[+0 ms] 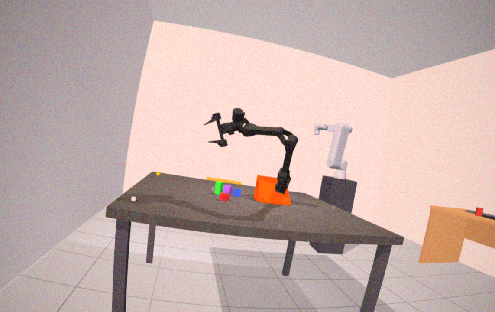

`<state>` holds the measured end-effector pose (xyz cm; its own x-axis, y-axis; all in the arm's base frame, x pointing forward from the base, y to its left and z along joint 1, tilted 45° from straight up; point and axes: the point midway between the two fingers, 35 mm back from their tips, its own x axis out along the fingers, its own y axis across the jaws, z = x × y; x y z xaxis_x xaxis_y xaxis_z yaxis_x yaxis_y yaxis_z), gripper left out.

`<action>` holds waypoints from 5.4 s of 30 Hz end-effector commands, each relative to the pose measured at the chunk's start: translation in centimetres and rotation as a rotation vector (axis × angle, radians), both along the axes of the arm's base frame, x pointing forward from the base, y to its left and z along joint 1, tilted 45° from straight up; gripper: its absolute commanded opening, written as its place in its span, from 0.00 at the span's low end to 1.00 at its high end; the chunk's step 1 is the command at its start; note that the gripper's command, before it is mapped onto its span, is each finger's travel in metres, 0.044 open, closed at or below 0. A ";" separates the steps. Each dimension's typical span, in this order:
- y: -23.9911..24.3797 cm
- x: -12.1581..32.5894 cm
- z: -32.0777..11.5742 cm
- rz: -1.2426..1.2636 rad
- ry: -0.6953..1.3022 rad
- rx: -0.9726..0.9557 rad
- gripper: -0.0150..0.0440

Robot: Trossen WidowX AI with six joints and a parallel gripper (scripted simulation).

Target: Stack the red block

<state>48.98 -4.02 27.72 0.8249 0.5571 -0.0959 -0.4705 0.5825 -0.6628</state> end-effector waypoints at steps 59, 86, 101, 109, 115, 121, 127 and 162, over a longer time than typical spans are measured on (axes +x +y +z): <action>18.6 -14.5 -17.0 -0.047 1.720 0.306 1.00; 21.7 -14.8 -20.0 -0.045 1.720 0.308 1.00; 21.7 -14.8 -20.0 -0.045 1.720 0.308 1.00; 21.6 -14.8 -20.0 -0.045 1.720 0.308 0.73; 21.6 -14.8 -20.0 -0.045 1.720 0.308 0.50; 21.6 -14.8 -20.0 -0.045 1.720 0.308 0.43; 20.3 -14.6 -18.6 -0.047 1.720 0.307 0.25; 11.9 -13.2 -13.1 -0.057 1.719 0.301 0.25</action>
<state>35.11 9.27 15.52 -0.0867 0.7007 -0.7082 -0.4380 0.6117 0.6588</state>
